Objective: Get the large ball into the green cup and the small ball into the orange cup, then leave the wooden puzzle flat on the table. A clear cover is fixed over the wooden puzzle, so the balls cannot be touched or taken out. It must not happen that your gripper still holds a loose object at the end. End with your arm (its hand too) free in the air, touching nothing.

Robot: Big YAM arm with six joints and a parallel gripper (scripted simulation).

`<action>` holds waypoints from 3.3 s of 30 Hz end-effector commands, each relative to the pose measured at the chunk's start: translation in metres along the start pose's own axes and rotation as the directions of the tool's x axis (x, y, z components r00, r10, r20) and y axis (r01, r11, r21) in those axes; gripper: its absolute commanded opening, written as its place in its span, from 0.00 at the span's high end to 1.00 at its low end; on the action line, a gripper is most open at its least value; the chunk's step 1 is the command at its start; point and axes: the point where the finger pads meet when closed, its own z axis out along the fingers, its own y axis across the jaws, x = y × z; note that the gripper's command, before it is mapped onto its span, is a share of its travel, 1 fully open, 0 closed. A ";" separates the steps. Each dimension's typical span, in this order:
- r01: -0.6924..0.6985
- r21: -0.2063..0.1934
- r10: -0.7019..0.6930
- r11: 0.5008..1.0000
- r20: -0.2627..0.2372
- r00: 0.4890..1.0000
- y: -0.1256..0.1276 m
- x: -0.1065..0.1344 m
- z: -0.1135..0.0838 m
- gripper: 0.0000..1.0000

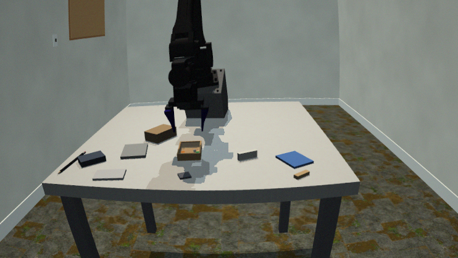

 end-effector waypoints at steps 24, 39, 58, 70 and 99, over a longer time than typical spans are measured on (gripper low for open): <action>0.019 -0.002 -0.019 1.000 0.021 1.000 0.001 -0.013 -0.003 0.13; 0.013 0.000 -0.013 1.000 0.009 1.000 -0.001 -0.004 0.017 0.13; 0.008 0.002 -0.008 1.000 0.005 1.000 -0.003 -0.001 0.052 0.13; 0.008 0.004 -0.008 1.000 0.019 1.000 -0.003 -0.006 0.063 0.13; 0.008 0.005 -0.008 1.000 0.027 1.000 -0.004 -0.009 0.066 0.30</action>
